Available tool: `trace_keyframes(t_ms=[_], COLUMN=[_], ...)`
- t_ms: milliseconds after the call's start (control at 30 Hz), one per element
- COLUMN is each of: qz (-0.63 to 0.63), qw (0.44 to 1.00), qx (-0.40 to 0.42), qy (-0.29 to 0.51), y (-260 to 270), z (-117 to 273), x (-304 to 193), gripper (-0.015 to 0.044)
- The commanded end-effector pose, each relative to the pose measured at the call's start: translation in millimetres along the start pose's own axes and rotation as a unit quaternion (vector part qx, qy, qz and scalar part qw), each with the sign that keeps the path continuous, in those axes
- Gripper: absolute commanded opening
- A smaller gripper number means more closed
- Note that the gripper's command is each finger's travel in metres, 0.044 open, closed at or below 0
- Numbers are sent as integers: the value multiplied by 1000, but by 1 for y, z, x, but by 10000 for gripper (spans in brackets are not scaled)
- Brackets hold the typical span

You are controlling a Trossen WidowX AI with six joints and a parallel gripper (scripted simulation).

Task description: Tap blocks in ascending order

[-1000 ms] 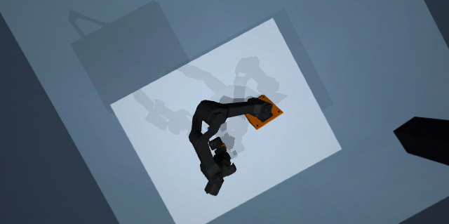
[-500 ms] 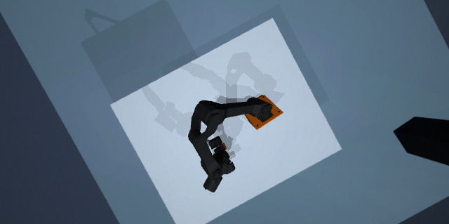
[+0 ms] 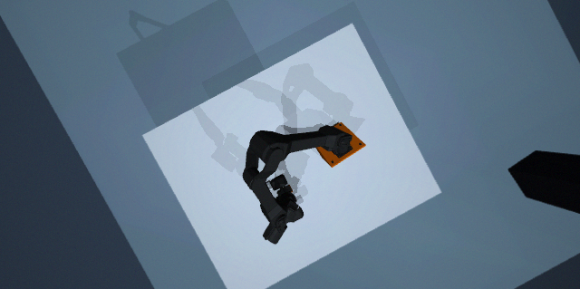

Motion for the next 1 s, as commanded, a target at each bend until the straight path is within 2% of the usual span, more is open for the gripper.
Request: trace_keyframes(t_ms=[0, 133, 333, 500, 767, 967], qz=[6, 5, 6, 6, 6, 7], qw=[1000, 1000, 1000, 1000, 1000, 1000], qx=[-4, -3, -3, -1, -1, 0], qy=[4, 4, 4, 5, 5, 5], y=[0, 0, 1, 2, -1, -88], z=[-4, 24, 30, 104, 108, 109], x=[-3, -2, -2, -1, 0, 27], gripper=[20, 20, 20, 20, 20, 20])
Point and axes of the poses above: the point midway between the two fingers, 35 mm back from their tips, its own z axis back along the fingers, its own y axis across the jaws, x = y × z, the point moved 6 cm from there along z, back along the fingers, and after that the axes turned 9 degrees about -z, right-handed, at the moved point
